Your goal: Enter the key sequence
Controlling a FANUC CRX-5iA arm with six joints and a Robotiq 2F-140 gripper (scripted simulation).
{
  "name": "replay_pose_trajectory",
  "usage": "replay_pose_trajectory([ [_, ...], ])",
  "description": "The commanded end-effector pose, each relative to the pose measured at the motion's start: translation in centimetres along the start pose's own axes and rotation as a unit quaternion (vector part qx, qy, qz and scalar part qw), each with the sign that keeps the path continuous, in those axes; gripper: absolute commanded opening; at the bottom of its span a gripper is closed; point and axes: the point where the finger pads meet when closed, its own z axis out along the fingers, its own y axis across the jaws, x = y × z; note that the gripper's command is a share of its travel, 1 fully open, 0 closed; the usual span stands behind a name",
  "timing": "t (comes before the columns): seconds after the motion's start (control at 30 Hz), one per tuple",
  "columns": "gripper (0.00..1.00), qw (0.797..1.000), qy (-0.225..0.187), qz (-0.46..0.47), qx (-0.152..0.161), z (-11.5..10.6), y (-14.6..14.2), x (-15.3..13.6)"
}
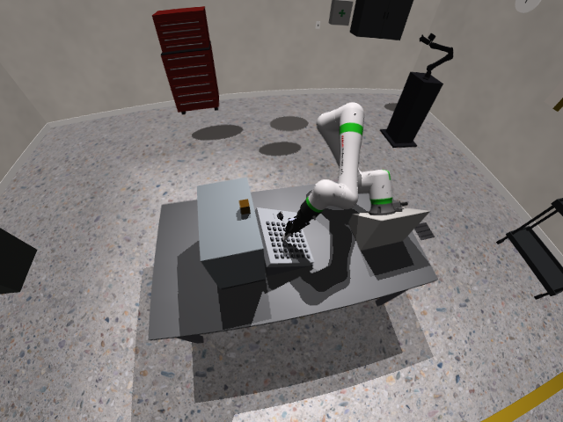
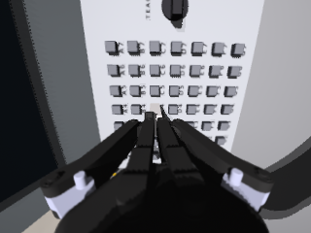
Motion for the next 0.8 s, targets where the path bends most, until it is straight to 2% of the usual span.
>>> replay_pose_trajectory([
  [0.0,0.00,1.000,0.000,0.000,0.000,0.09,-0.03,-0.02],
  [0.77,0.00,1.000,0.000,0.000,0.000,1.06,-0.03,-0.02],
])
